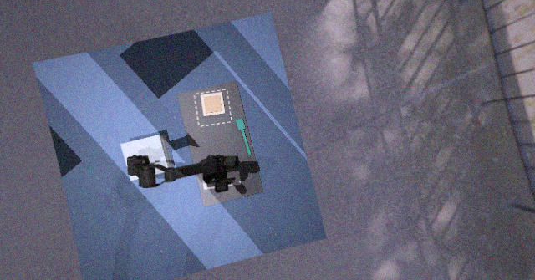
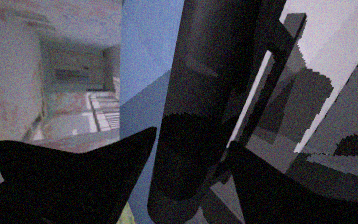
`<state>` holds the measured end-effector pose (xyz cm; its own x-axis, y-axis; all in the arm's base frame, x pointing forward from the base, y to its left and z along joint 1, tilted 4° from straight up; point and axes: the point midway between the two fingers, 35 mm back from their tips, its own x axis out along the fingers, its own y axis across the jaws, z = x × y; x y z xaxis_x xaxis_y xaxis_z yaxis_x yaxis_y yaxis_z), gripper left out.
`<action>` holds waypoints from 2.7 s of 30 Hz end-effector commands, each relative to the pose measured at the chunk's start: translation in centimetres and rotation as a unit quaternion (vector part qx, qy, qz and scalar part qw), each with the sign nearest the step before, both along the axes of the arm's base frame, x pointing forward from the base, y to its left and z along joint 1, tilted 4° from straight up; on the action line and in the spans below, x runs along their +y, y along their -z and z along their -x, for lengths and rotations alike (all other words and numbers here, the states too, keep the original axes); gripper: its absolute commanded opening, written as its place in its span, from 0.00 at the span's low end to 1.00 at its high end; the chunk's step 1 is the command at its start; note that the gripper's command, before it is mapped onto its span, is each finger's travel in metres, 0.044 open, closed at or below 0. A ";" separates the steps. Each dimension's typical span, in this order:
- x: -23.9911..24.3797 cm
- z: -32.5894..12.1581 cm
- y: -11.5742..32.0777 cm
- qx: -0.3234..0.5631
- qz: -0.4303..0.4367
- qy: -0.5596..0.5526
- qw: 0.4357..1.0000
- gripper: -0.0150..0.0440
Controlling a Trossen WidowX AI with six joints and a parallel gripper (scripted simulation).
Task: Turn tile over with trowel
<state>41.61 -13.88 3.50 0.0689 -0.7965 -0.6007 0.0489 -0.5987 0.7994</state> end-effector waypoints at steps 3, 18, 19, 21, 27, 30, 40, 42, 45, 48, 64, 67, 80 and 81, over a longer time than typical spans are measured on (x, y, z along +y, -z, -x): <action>0.4 -0.2 0.2 0.066 -0.001 -0.057 0.996 0.76; 0.8 -0.1 0.0 0.247 0.016 -0.194 0.949 0.76; 0.8 -0.1 0.0 0.258 0.017 -0.203 0.944 0.76; 0.9 -0.1 -0.1 0.282 0.019 -0.220 0.934 0.76; 1.0 -0.1 -0.2 0.349 0.025 -0.271 0.897 0.76; 1.1 -0.1 -0.3 0.382 0.029 -0.295 0.875 0.76; 1.3 -0.1 -0.5 0.485 0.038 -0.372 0.790 0.76; 1.3 -0.1 -0.5 0.504 0.040 -0.387 0.771 0.76; 1.4 0.0 -0.6 0.532 0.043 -0.408 0.741 0.76; 1.4 0.0 -0.6 0.559 0.045 -0.428 0.709 0.76; 1.8 0.0 -1.0 0.680 0.056 -0.518 0.515 0.76; 1.8 0.0 -1.0 0.699 0.058 -0.532 0.475 0.76; 2.1 0.1 -1.3 0.760 0.063 -0.578 0.290 0.76; 2.2 0.1 -1.3 0.763 0.064 -0.581 0.275 0.76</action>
<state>41.44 -11.84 4.50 0.0615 -0.7908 -0.6089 0.5745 0.5269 -0.6263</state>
